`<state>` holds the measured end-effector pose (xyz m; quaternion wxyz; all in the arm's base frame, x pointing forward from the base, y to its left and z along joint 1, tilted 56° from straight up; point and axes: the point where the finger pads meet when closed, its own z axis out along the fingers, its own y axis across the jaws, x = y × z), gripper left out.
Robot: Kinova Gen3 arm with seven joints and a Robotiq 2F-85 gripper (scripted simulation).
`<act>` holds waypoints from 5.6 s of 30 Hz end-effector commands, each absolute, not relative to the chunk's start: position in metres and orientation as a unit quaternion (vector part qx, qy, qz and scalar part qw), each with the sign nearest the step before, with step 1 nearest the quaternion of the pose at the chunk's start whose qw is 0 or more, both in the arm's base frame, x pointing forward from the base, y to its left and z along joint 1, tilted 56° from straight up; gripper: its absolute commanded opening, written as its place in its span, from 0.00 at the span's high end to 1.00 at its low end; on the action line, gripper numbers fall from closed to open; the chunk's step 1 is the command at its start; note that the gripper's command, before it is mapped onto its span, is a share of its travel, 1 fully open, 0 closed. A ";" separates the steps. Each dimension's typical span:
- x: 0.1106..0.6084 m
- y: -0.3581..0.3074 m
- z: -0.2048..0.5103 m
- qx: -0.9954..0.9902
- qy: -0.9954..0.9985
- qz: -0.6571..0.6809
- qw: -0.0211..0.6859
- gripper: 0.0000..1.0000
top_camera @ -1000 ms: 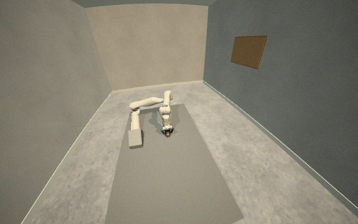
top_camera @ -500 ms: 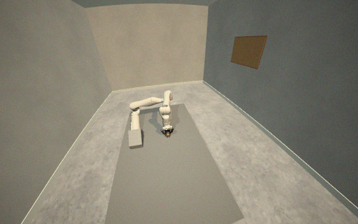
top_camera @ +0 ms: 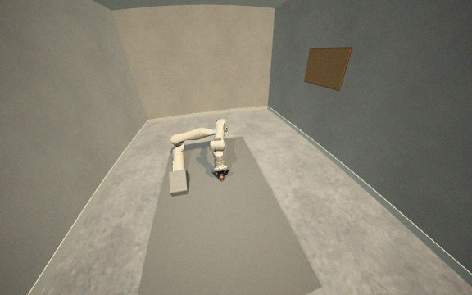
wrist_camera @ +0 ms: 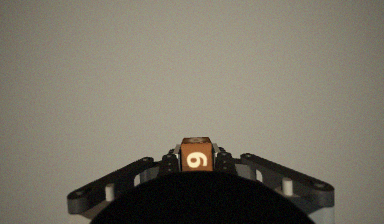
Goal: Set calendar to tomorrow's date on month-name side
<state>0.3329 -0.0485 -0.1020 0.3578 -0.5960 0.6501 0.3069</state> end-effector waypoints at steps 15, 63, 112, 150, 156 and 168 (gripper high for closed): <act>0.333 -0.047 -0.104 -0.596 0.650 0.306 0.358 0.72; 0.333 -0.046 -0.104 -0.596 0.650 0.306 0.358 0.72; 0.333 -0.046 -0.104 -0.596 0.650 0.306 0.358 0.52; 0.325 -0.118 -0.056 -0.596 0.650 0.306 0.358 0.52; 0.324 -0.121 -0.054 -0.596 0.650 0.306 0.358 0.00; 0.324 -0.121 -0.054 -0.596 0.650 0.306 0.358 0.00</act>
